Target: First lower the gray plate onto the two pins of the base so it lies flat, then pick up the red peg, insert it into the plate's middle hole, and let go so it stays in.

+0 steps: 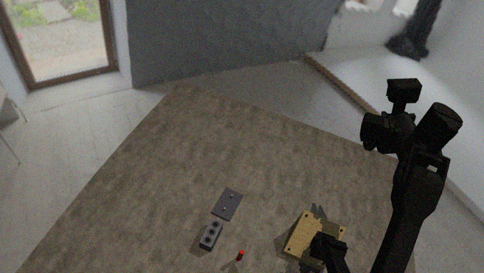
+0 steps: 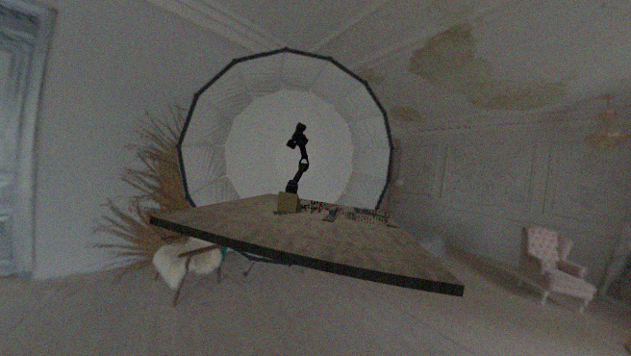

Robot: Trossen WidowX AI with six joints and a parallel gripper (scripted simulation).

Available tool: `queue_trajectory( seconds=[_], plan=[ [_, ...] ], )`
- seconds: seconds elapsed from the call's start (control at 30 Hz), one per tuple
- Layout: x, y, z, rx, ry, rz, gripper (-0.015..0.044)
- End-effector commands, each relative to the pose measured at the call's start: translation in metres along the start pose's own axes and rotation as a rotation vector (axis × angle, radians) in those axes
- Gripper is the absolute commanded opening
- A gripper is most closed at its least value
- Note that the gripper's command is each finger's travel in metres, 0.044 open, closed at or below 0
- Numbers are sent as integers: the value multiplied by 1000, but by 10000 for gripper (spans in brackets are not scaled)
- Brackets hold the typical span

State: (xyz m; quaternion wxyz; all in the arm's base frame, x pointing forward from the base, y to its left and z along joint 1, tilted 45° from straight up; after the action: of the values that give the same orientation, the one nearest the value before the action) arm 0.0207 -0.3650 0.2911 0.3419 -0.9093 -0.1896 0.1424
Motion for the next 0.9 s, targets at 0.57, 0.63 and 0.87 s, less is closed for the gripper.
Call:
queue_trajectory(
  seconds=[0.57, 0.63, 0.87],
  plan=[
    [300, 9, 37, 491, -470, -946, 440],
    [325, -2, 49, 558, -518, -1021, 440],
    [401, -53, 98, 825, -689, -1238, 440]
  ],
)
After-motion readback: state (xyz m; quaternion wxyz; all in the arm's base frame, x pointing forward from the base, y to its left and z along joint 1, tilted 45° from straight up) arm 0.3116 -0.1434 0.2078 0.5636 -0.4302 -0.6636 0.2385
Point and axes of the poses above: the point midway between the two fingers, 35 mm back from their tips, its own y axis out along the fingers, its own z axis across the jaws, x = y × z, the point moved 7 cm from there along -y, back along the fingers, and after that the axes turned 4 degrees about -y, right-handed, at the moved point
